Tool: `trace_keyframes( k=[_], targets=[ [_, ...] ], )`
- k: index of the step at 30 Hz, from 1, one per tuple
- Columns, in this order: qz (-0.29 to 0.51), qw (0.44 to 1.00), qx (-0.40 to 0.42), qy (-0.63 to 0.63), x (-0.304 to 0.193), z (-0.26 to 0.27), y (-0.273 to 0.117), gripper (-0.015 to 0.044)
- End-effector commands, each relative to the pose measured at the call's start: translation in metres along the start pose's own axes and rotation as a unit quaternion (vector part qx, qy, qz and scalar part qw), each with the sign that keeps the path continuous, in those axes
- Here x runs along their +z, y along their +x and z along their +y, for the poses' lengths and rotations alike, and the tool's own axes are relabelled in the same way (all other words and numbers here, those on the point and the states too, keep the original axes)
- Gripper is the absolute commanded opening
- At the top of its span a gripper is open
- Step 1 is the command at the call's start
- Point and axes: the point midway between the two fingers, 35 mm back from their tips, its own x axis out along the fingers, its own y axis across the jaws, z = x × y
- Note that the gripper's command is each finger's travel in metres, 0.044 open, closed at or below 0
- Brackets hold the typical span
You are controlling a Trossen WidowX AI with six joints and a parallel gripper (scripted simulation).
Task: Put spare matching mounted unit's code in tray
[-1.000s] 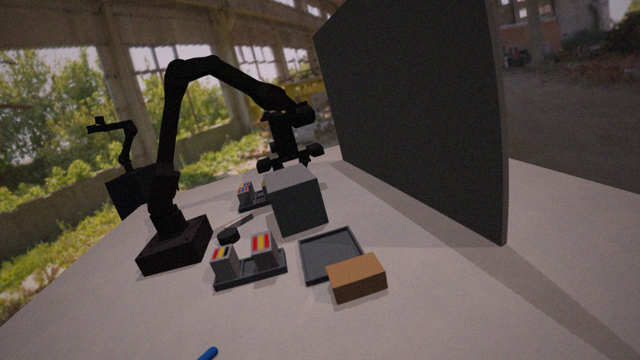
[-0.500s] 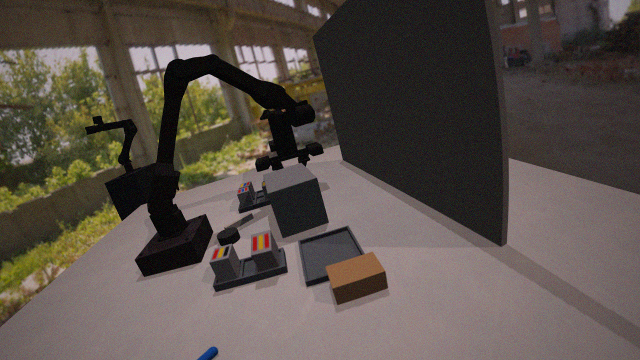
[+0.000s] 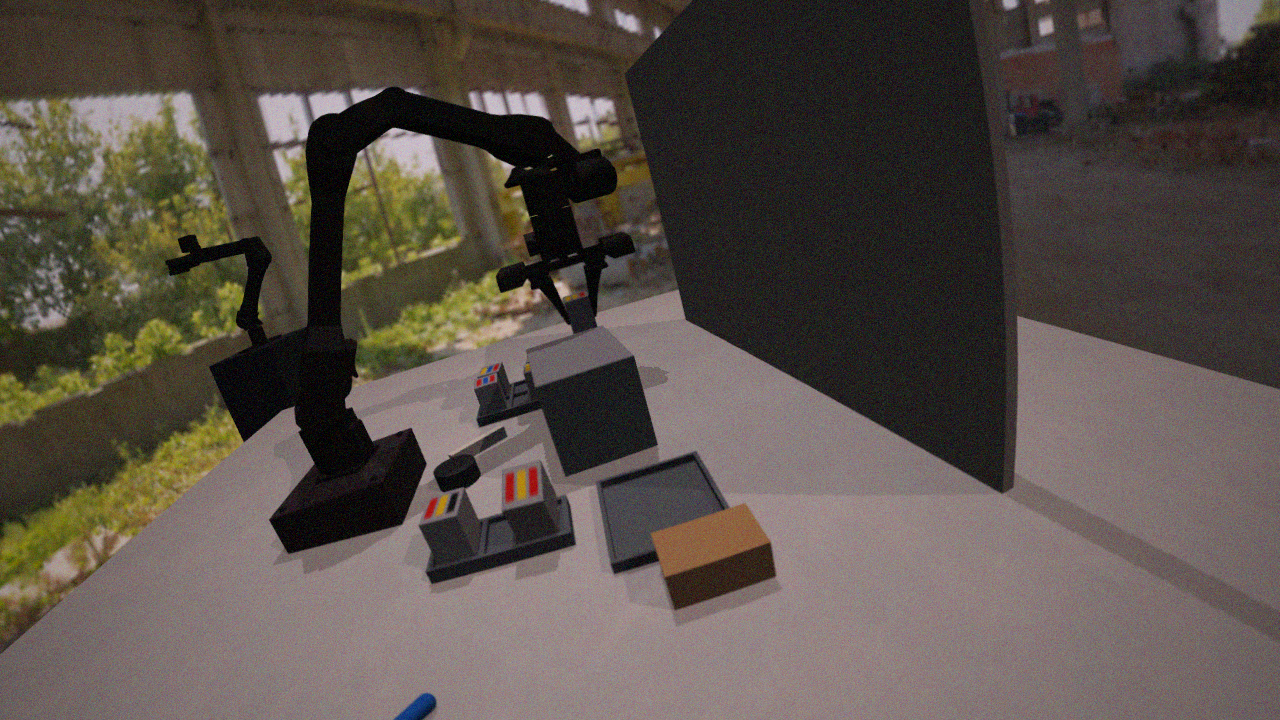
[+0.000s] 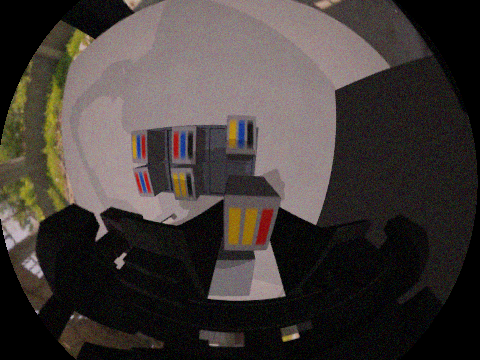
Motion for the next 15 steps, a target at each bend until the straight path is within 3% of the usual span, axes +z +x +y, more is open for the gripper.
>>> trace_keyframes(
  k=[1,15],
  targets=[
    [0.0,1.0,0.0,0.0,0.0,-0.001,-0.006,0.0],
    [0.0,1.0,0.005,-0.001,-0.005,0.0,-0.072,0.0]
  ],
)
